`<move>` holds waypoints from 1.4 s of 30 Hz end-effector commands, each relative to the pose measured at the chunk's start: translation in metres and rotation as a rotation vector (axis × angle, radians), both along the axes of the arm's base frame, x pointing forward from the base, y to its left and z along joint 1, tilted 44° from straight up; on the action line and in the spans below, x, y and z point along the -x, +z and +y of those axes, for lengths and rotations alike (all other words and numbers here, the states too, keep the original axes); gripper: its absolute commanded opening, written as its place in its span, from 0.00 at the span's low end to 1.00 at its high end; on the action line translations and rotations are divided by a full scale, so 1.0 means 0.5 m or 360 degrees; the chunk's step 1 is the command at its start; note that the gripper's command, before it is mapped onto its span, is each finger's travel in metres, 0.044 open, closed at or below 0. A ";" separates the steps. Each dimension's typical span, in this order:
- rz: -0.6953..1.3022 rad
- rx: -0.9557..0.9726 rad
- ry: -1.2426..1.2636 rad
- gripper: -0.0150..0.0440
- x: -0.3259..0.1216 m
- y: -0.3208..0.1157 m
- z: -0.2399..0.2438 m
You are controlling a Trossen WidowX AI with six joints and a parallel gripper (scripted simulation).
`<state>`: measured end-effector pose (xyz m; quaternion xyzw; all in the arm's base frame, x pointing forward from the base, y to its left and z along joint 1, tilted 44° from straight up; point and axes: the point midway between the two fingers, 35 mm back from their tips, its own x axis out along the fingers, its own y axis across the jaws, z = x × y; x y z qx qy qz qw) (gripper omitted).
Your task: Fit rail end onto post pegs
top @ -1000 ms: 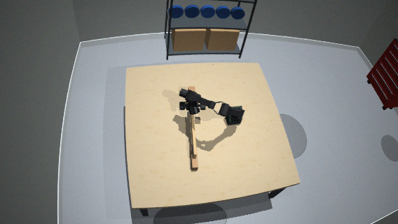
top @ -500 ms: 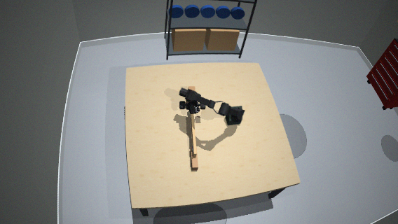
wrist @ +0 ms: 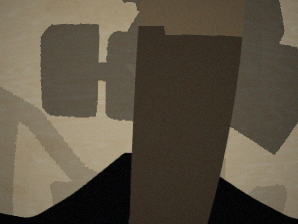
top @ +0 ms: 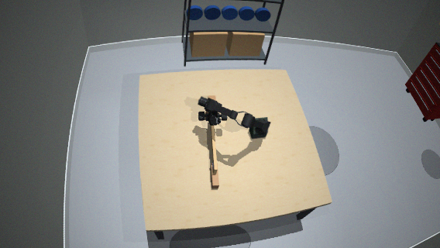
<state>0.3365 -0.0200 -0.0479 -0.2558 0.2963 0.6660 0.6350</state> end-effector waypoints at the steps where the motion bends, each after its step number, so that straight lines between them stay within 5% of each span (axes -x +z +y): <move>1: -0.0013 0.0009 -0.0008 0.25 -0.004 -0.002 -0.009; 42: -0.0014 0.0010 -0.0008 0.25 -0.003 -0.019 -0.028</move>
